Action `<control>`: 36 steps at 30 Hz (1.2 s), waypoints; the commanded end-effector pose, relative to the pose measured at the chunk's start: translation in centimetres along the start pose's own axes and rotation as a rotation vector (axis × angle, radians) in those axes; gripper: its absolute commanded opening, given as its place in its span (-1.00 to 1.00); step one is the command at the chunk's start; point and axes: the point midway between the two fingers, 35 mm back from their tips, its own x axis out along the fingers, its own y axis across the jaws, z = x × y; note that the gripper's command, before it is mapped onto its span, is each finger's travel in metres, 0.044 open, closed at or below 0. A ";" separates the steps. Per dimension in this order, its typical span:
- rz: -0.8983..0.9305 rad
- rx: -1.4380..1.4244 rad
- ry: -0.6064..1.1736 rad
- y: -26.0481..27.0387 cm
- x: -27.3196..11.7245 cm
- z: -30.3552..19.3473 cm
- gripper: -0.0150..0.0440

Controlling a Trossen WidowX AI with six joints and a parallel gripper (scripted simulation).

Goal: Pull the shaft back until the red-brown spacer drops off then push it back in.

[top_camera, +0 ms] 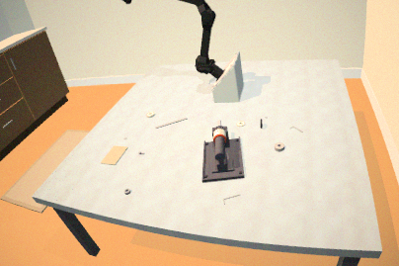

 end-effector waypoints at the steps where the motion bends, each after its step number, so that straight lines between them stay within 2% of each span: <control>1: -0.049 0.244 0.010 -5.9 1.7 -1.4 1.00; 10: -0.153 0.767 0.057 -15.6 5.5 -8.8 1.00; 18: -0.275 1.175 0.156 -19.2 8.4 -19.6 1.00; 28: -0.405 1.521 0.352 -16.1 9.5 -34.0 1.00; 36: -0.647 1.774 0.519 -10.2 6.7 -46.2 1.00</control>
